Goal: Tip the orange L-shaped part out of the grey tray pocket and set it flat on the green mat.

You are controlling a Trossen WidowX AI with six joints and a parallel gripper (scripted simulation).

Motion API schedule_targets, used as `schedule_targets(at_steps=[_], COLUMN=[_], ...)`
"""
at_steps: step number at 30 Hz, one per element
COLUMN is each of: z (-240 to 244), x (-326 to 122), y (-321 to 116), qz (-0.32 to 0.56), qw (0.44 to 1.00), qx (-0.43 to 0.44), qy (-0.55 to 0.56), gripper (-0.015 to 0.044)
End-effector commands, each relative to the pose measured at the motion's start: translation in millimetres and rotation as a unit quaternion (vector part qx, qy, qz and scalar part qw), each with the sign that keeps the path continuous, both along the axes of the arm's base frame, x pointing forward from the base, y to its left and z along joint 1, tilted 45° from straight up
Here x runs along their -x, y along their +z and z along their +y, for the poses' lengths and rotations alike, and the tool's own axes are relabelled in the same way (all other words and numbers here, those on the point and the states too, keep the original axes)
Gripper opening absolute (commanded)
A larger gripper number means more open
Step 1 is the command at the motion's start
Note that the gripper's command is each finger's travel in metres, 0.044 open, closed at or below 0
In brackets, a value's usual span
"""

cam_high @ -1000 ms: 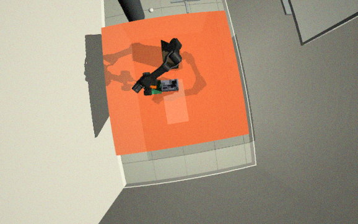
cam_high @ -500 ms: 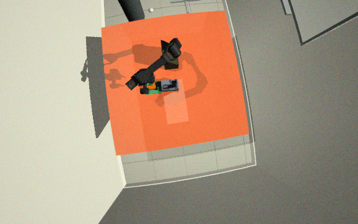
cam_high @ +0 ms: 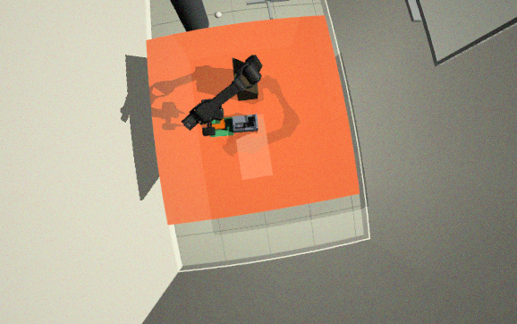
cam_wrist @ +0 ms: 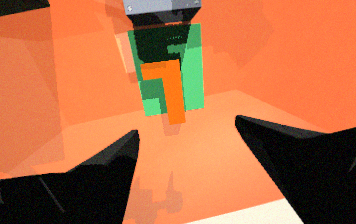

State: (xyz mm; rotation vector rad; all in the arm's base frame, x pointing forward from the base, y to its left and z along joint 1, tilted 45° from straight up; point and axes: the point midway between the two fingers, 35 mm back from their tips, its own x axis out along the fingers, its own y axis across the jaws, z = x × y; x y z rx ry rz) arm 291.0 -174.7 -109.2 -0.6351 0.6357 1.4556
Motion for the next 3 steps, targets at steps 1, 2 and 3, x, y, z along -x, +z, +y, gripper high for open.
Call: schedule_targets(at_steps=[1, 2, 3], z=[-0.1, -0.1, -0.1], x=[-0.1, -0.1, -0.1], y=[-0.5, -0.5, -0.5], qz=[0.000, 0.000, 0.000], qw=[1.000, 1.000, 1.000], qx=[0.000, 0.000, 0.000], qy=[-0.001, -0.001, -0.001], gripper=[0.0400, 0.0400, 0.0400])
